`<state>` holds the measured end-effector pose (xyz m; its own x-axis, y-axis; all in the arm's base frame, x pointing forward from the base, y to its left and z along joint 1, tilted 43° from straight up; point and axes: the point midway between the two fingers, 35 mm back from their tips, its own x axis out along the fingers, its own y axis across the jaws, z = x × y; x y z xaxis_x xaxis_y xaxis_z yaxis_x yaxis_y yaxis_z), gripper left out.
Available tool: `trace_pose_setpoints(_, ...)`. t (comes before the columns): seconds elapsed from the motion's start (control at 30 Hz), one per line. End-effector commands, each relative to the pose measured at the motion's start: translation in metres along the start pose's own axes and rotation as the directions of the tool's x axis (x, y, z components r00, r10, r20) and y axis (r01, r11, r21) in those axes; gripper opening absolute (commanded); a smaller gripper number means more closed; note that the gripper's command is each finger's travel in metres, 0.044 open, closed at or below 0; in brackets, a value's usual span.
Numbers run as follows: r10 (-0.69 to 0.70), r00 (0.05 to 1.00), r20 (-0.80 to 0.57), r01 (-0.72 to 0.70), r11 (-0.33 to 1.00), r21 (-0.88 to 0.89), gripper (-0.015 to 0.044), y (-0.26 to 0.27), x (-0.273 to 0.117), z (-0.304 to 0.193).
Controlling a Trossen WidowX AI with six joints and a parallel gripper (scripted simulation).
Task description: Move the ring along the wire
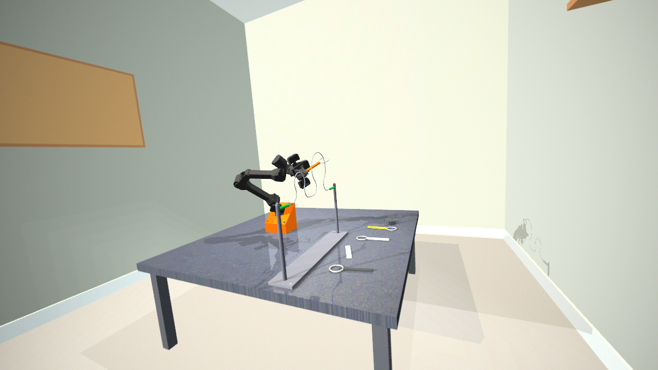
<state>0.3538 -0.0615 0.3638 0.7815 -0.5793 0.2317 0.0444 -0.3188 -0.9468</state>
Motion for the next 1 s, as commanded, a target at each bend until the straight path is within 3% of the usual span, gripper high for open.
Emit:
trace_pose_setpoints(0.0,-0.024,1.0,0.013,0.025,0.998,-0.054,-0.015,0.0,0.0,0.001)
trace_pose_setpoints(0.97,-0.177,0.981,0.084,0.196,0.918,-0.346,-0.015,-0.013,0.0,0.004)
